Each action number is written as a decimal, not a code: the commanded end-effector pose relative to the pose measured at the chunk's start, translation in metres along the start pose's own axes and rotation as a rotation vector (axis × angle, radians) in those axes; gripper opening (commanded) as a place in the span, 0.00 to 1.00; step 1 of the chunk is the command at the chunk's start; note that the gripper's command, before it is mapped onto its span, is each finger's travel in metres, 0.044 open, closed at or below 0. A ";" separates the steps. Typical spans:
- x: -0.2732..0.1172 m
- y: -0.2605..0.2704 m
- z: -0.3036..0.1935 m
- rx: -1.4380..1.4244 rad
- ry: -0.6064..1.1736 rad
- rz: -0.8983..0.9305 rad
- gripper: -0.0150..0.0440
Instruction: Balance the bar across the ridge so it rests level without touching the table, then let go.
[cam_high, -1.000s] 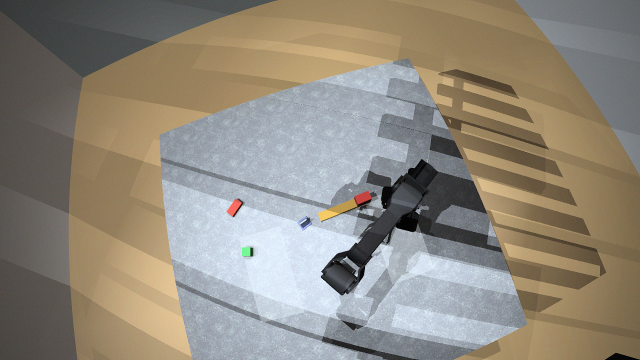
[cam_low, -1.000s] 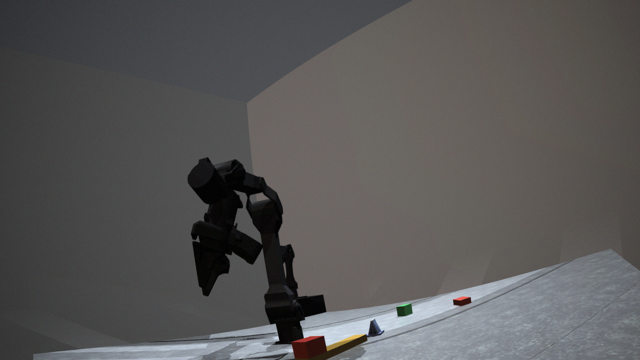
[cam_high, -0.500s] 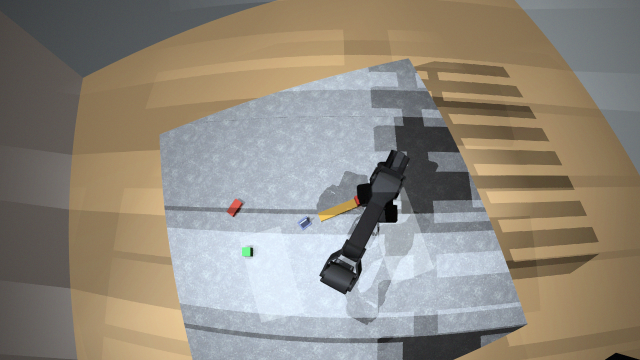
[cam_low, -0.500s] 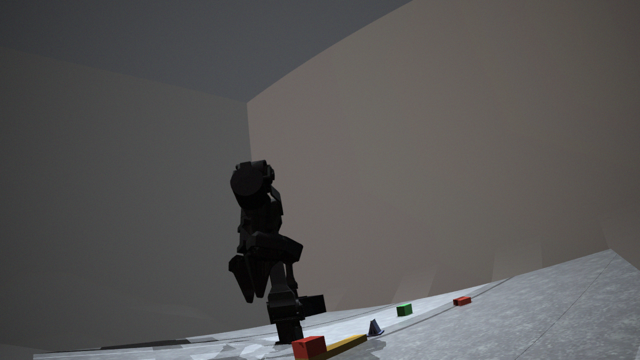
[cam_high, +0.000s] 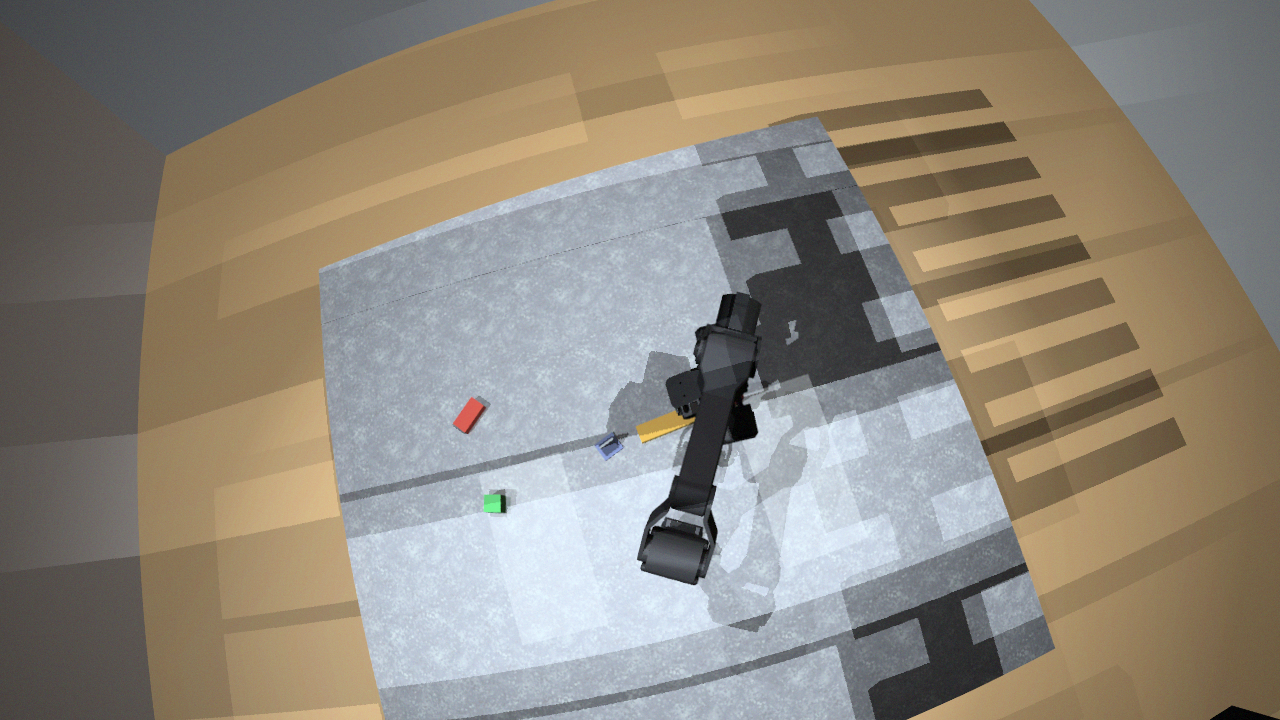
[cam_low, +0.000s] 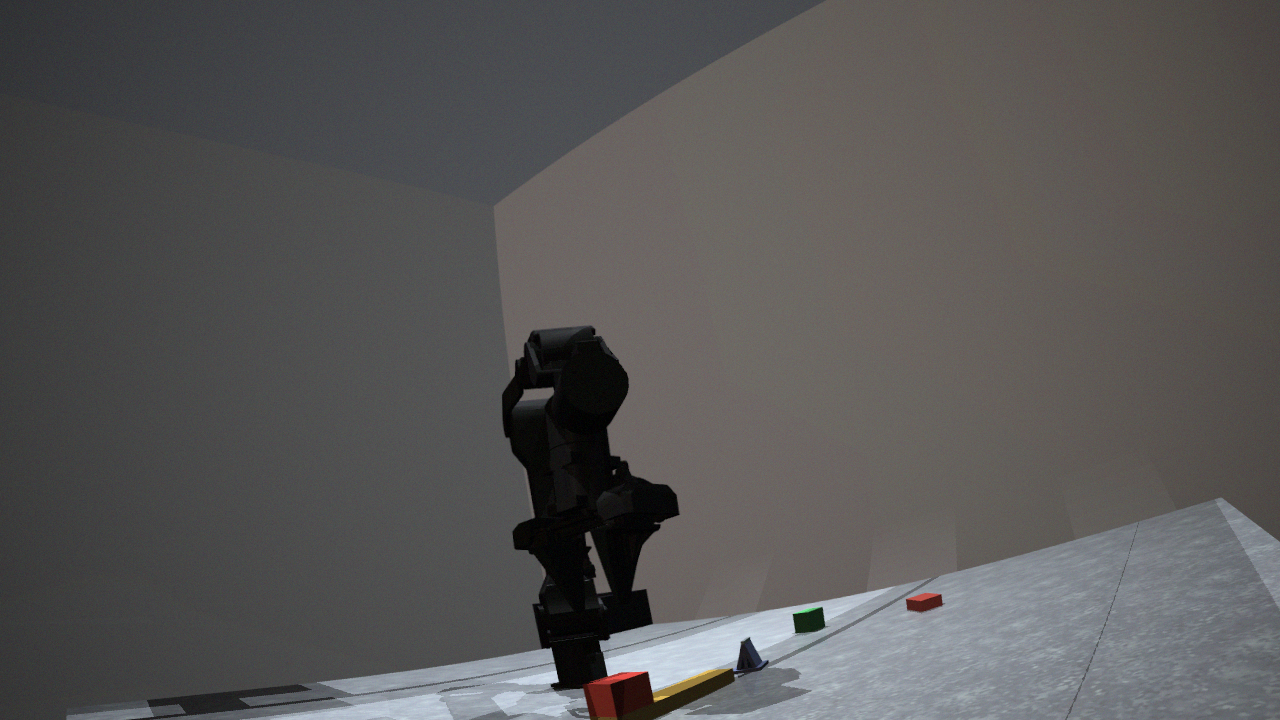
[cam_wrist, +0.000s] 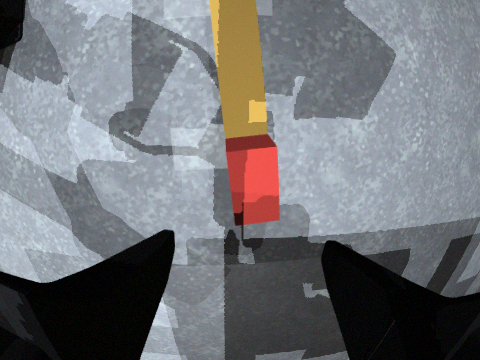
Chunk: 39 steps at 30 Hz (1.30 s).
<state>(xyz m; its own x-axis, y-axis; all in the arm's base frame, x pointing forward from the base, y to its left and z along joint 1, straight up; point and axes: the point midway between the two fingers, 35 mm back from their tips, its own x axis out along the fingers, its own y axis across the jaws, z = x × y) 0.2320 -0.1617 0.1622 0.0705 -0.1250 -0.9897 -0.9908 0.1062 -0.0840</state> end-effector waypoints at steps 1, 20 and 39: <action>0.002 -0.001 0.025 -0.075 -0.048 0.018 0.79; 0.033 0.000 0.066 -0.191 -0.117 0.053 0.79; 0.088 0.006 0.073 -0.191 -0.117 0.053 0.79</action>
<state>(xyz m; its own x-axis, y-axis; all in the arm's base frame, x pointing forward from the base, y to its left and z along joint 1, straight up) 0.2404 -0.1008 0.0711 0.0202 -0.0128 -0.9997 -0.9969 -0.0758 -0.0192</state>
